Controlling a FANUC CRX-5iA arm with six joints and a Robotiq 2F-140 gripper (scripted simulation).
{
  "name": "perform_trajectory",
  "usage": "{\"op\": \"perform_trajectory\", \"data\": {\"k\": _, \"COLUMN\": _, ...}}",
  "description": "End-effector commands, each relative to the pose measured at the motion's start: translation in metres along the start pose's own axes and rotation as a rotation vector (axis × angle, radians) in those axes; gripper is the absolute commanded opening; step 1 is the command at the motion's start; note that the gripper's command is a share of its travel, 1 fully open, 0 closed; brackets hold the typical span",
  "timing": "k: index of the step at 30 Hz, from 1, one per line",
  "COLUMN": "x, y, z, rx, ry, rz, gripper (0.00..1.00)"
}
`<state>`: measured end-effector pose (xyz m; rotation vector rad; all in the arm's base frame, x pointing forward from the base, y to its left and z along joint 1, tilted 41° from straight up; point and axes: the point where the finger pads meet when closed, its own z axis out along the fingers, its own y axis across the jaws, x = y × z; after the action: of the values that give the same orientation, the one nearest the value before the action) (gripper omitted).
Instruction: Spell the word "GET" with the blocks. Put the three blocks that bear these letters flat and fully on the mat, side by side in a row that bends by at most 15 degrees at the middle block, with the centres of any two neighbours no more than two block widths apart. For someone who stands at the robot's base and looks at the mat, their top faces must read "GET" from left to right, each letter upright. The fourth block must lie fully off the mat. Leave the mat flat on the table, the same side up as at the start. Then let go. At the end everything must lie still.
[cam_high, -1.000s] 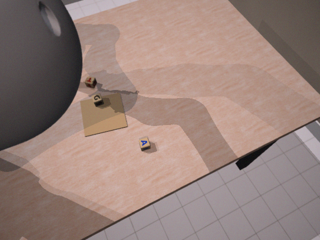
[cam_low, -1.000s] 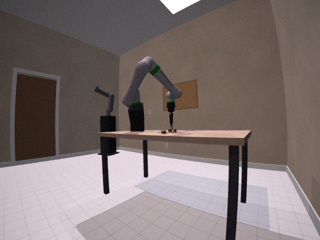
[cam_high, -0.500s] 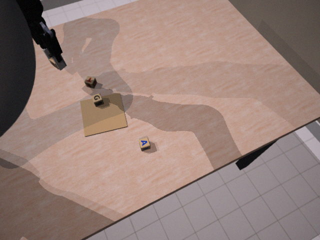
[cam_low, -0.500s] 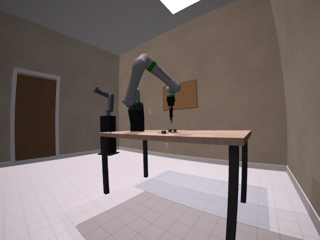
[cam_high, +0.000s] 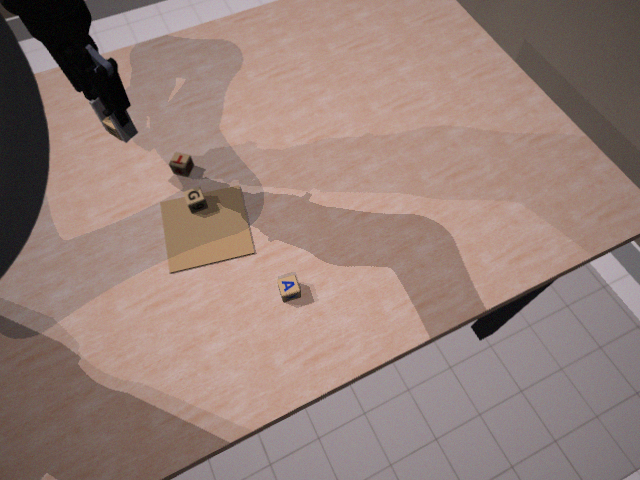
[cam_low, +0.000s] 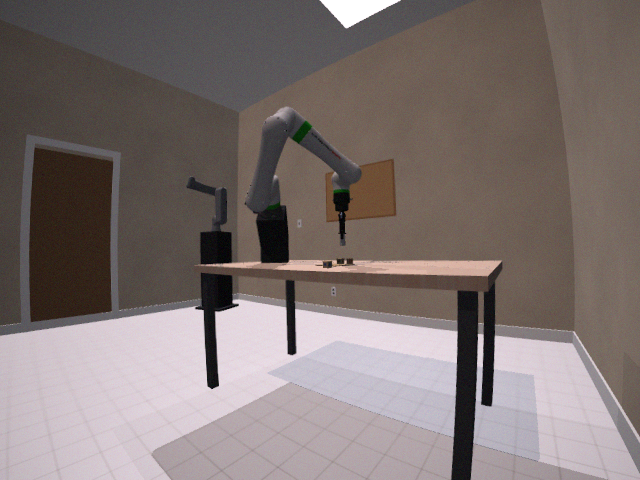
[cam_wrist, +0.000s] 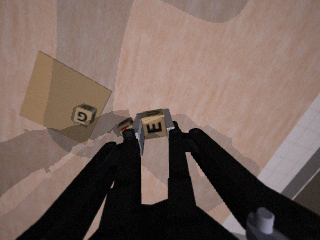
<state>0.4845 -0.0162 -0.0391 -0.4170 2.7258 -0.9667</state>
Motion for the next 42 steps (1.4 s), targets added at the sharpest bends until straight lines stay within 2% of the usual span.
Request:
{"op": "perform_trajectory", "data": {"k": 1, "x": 0.0, "y": -0.023, "z": 0.0, "rx": -0.01, "ry": 0.003, "rz": -0.139, "gripper": 0.16}}
{"op": "perform_trajectory", "data": {"k": 5, "x": 0.001, "y": -0.03, "z": 0.0, "rx": -0.012, "ry": 0.003, "rz": -0.181, "gripper": 0.16}}
{"op": "perform_trajectory", "data": {"k": 7, "x": 0.002, "y": -0.045, "z": 0.0, "rx": -0.015, "ry": 0.003, "rz": -0.267, "gripper": 0.16}}
{"op": "perform_trajectory", "data": {"k": 42, "x": 0.027, "y": -0.172, "z": -0.004, "rx": 0.0, "ry": -0.001, "rz": -0.991, "gripper": 0.16}}
